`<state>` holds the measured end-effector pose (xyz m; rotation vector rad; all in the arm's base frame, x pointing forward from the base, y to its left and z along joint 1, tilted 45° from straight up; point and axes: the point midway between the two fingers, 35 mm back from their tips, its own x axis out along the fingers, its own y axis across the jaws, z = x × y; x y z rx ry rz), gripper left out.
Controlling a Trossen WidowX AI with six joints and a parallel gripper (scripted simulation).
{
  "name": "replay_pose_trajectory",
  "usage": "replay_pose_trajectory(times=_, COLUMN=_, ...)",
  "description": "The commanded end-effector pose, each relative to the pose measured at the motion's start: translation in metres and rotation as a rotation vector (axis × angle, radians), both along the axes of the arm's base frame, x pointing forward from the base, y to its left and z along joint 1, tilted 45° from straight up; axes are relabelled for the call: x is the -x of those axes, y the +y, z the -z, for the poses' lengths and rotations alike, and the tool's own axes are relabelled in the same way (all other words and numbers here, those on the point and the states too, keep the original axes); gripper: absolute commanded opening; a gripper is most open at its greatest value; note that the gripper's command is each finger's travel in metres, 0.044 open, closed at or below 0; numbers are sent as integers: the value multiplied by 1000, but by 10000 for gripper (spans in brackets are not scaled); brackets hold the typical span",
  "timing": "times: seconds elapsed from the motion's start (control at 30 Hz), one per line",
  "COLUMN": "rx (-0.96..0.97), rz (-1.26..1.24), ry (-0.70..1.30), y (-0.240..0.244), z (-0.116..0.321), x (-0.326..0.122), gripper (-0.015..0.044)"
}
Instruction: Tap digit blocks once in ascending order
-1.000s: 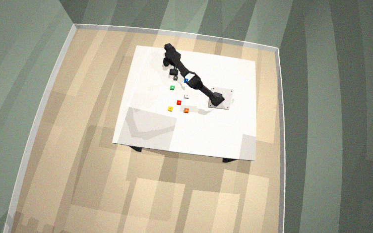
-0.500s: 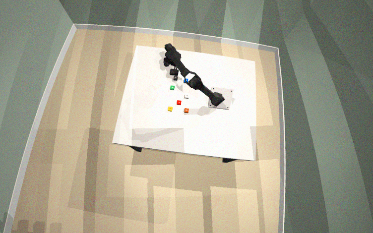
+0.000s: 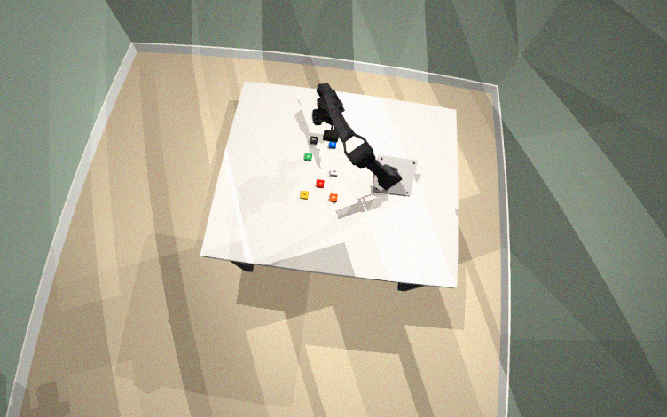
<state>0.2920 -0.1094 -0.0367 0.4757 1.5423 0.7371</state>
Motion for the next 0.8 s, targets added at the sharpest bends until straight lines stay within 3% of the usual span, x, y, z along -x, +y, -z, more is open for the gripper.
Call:
replay_pose_trajectory(times=0.0, rx=2, rz=-9, ry=-4, y=17, z=15, x=5, gripper=321)
replay_pose_trajectory(times=0.13, rx=-1, rz=-9, ry=-4, y=55, z=53, x=14, gripper=216)
replay_pose_trajectory(times=0.37, rx=-2, rz=-9, ry=-4, y=57, z=55, x=14, gripper=32)
replay_pose_trajectory(times=0.77, rx=-2, rz=-9, ry=-4, y=58, z=55, x=14, gripper=20)
